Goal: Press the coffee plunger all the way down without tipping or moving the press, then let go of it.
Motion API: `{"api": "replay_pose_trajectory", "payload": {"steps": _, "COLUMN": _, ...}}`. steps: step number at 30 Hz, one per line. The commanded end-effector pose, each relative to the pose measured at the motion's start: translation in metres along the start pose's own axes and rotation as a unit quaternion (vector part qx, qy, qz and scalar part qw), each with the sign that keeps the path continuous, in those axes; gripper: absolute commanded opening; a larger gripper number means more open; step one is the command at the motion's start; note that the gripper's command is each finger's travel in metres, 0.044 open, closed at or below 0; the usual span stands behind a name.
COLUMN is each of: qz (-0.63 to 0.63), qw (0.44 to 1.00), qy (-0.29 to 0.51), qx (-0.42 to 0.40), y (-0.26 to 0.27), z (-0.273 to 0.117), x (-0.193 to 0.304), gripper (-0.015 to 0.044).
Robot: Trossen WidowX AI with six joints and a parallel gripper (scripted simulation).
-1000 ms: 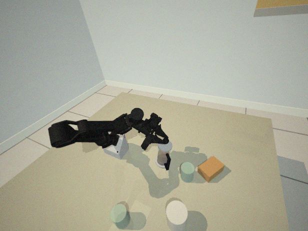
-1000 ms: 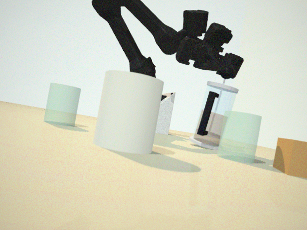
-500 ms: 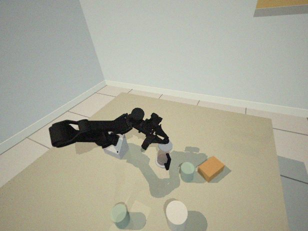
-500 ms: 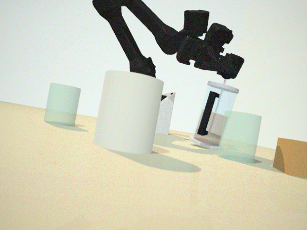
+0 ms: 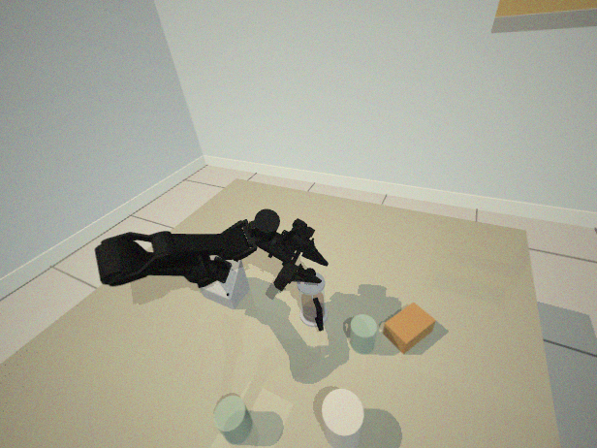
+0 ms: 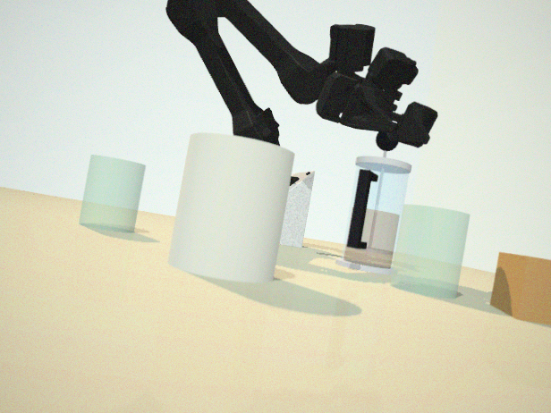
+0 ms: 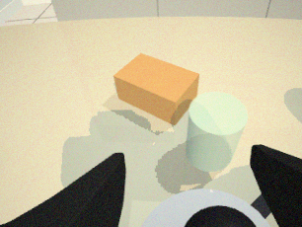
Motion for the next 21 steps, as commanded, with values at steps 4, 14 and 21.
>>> {"api": "replay_pose_trajectory", "payload": {"steps": 4, "qz": 0.0, "qw": 1.0, "qy": 0.0, "qx": -0.002, "y": 0.0, "z": 0.0, "x": 0.0, "gripper": 0.044}}
{"api": "replay_pose_trajectory", "payload": {"steps": 14, "qz": -0.002, "qw": 1.0, "qy": 0.009, "qx": -0.006, "y": -0.002, "z": -0.034, "x": -0.035, "gripper": 0.044}}
{"api": "replay_pose_trajectory", "payload": {"steps": 21, "qz": -0.003, "qw": 1.0, "qy": 0.008, "qx": -0.001, "y": -0.012, "z": -0.064, "x": -0.054, "gripper": 0.044}}
Point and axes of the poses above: the point midway between the two fingers, 35 mm back from their tips, its own z axis out along the fingers, its own y axis across the jaws, x = y × z, the point moved 7 cm from there along -z, back along the fingers, and after that the axes turned 5 degrees about -z, right-handed, at the moved point
